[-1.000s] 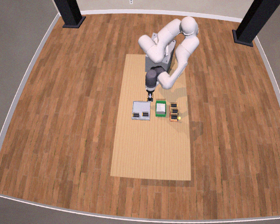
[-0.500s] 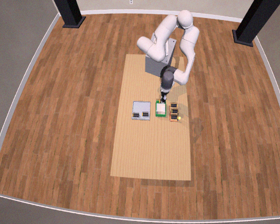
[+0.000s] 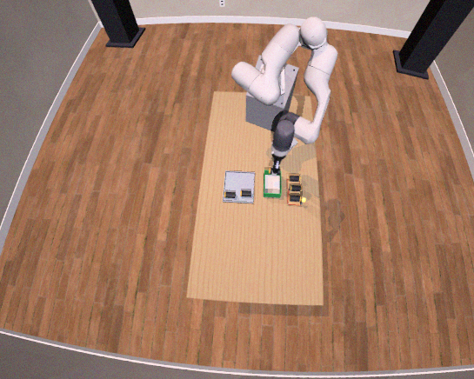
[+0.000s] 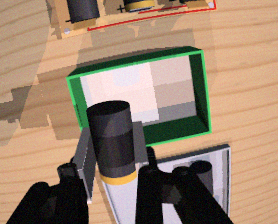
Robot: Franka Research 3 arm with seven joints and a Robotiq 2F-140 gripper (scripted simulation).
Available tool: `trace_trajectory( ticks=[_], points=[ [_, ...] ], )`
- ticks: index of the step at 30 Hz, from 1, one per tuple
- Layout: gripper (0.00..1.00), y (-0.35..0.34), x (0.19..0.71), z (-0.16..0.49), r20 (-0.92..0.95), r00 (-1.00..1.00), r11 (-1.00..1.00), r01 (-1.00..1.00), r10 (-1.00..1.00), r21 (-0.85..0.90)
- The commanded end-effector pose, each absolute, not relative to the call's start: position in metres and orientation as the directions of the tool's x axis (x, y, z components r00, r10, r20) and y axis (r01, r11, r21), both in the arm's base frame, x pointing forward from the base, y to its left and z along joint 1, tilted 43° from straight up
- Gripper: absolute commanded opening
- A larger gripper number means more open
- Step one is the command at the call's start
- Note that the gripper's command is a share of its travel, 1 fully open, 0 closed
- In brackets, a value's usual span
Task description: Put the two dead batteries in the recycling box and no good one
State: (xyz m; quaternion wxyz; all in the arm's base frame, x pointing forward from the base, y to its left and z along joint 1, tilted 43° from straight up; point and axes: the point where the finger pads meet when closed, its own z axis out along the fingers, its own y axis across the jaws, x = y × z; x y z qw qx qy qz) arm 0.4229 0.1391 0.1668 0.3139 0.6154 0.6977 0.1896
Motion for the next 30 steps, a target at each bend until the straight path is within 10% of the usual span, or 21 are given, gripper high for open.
trace_trajectory(
  ticks=[1,30],
  points=[
    [0.16,0.14,0.423,0.168,-0.157,0.01,0.099,0.739,0.987,0.666],
    [0.16,0.133,0.457,0.131,-0.157,0.01,0.099,0.739,0.987,0.666]
  ],
)
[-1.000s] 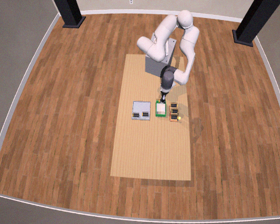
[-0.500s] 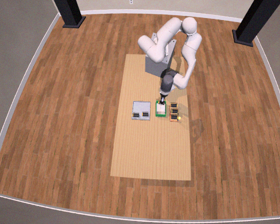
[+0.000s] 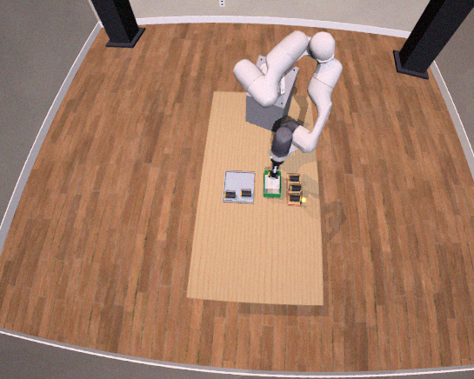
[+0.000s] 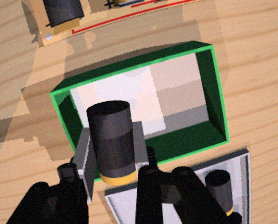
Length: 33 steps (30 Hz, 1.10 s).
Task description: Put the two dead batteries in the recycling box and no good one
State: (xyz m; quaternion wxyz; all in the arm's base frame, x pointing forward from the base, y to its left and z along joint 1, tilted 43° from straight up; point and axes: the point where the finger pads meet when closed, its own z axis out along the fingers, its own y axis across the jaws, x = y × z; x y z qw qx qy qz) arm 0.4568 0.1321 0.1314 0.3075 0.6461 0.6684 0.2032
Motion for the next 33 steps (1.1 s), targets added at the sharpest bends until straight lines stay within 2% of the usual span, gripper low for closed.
trace_trajectory(
  ticks=[1,25,33],
  points=[
    [0.16,0.1333,0.4573,0.1309,-0.157,0.01,0.099,0.739,0.987,0.666],
    [0.16,0.1333,0.4573,0.1309,-0.168,-0.002,0.115,0.739,0.986,0.664],
    [0.16,0.1333,0.4573,0.1309,-0.259,-0.105,0.251,0.732,0.96,0.634]
  ],
)
